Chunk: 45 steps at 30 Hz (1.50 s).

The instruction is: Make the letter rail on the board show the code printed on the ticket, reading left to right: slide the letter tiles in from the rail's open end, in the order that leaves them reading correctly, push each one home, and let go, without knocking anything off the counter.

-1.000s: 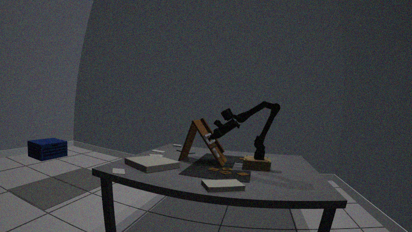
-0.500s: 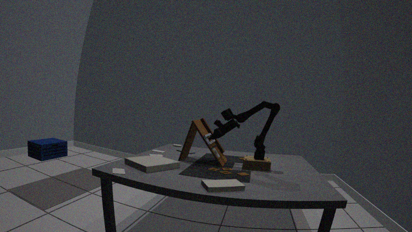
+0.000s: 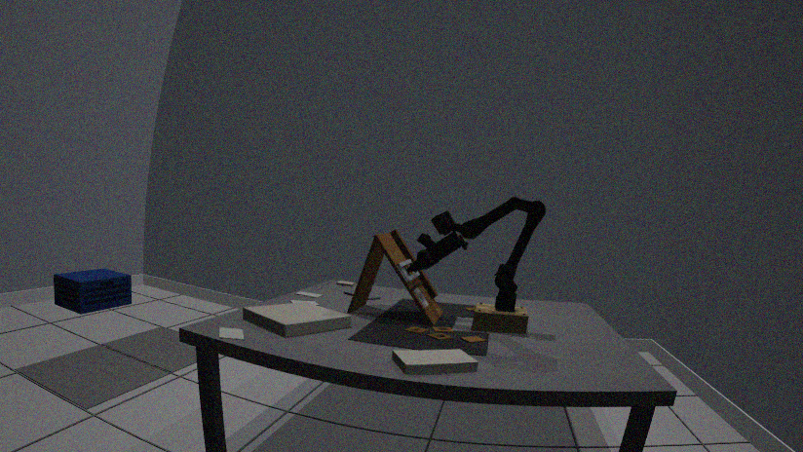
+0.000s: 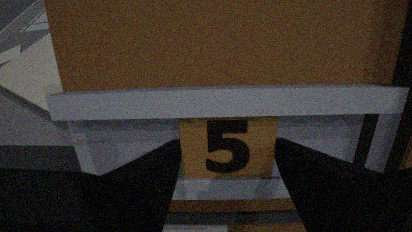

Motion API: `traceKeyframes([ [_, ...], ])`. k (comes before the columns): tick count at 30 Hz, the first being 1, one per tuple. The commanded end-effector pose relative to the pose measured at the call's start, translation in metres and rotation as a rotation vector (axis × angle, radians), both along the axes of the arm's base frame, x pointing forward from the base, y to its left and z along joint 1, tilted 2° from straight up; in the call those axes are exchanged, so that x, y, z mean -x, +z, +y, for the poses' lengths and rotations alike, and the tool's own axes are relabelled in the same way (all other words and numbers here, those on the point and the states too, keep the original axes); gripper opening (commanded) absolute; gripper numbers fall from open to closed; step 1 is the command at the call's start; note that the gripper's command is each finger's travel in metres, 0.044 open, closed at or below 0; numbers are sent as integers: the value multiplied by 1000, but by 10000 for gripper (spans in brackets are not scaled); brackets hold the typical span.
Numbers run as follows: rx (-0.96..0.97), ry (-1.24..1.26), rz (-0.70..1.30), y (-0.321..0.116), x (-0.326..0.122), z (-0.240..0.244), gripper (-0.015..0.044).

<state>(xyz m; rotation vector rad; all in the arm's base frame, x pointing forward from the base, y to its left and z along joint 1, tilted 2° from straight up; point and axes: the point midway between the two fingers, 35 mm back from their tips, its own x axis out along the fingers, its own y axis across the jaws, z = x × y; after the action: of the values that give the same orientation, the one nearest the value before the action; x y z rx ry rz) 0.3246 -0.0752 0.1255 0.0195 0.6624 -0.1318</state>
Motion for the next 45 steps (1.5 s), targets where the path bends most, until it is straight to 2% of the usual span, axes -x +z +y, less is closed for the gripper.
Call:
traceKeyframes([
  [1,1,6,1,0,0,-2,0],
  [45,3,6,1,0,3,-25,0],
])
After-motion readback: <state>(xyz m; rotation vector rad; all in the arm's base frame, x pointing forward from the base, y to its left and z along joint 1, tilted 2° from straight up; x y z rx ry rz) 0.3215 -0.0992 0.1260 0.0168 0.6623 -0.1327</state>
